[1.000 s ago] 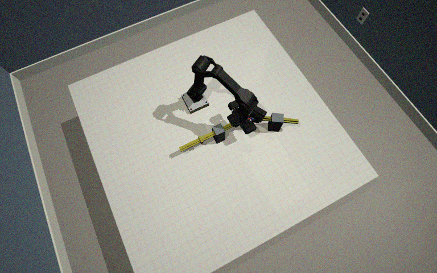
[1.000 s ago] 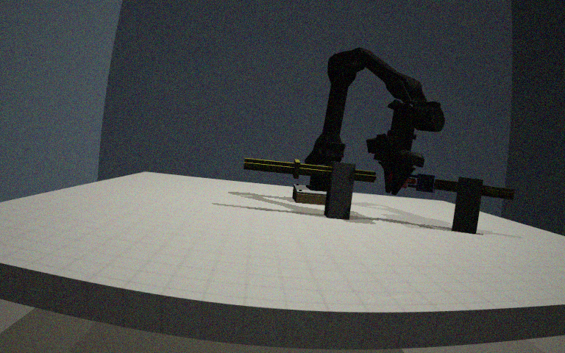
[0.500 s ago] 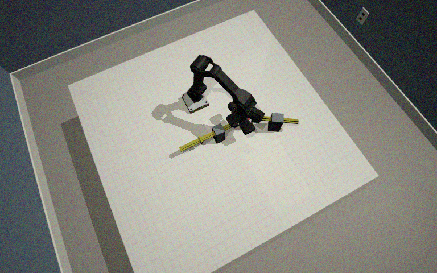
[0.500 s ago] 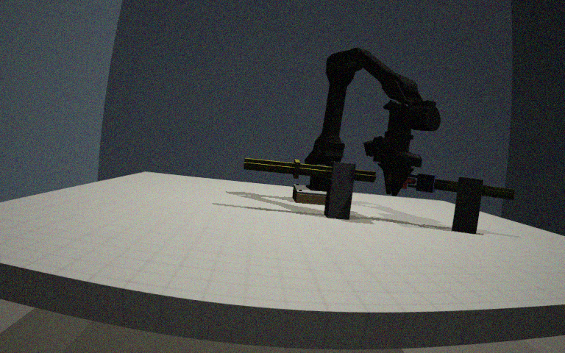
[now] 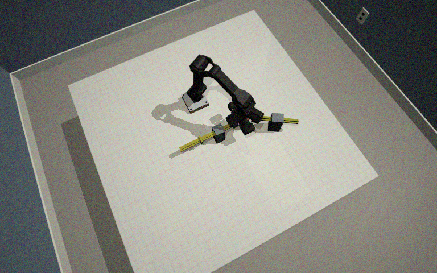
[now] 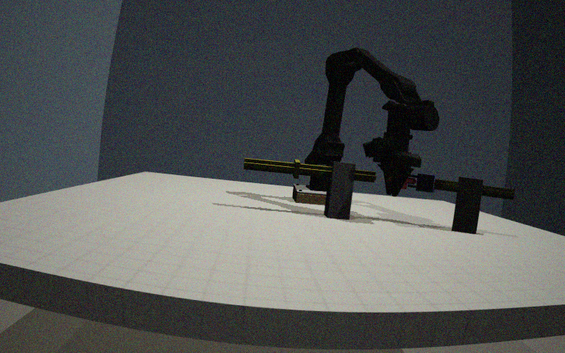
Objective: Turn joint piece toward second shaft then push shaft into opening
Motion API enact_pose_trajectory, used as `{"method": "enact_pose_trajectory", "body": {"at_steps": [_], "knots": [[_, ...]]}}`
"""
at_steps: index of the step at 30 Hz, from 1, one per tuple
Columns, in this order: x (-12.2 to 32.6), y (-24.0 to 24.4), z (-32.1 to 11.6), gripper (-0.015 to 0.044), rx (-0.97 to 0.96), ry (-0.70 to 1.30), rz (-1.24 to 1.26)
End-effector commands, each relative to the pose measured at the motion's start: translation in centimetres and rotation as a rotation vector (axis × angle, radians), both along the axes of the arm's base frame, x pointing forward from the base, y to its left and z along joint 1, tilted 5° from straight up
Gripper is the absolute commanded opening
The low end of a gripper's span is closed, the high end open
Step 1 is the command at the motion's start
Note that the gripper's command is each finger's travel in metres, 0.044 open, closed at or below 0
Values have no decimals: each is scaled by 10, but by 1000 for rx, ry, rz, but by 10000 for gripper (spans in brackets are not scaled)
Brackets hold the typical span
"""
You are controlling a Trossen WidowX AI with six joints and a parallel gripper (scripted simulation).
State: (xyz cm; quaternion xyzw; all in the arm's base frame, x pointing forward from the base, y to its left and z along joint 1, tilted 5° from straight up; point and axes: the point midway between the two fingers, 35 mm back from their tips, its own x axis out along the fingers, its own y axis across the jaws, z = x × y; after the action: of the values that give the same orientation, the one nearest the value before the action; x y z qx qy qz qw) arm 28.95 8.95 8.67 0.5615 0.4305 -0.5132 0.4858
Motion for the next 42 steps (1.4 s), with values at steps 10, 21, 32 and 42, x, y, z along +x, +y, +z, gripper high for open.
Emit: {"method": "enact_pose_trajectory", "body": {"at_steps": [10,21,32,42], "knots": [[0,0,0,199,-2,0,0],[0,0,0,440,-2,0,0],[0,0,2,440,-7,1,0],[-3,2,29,440,-87,14,0]]}}
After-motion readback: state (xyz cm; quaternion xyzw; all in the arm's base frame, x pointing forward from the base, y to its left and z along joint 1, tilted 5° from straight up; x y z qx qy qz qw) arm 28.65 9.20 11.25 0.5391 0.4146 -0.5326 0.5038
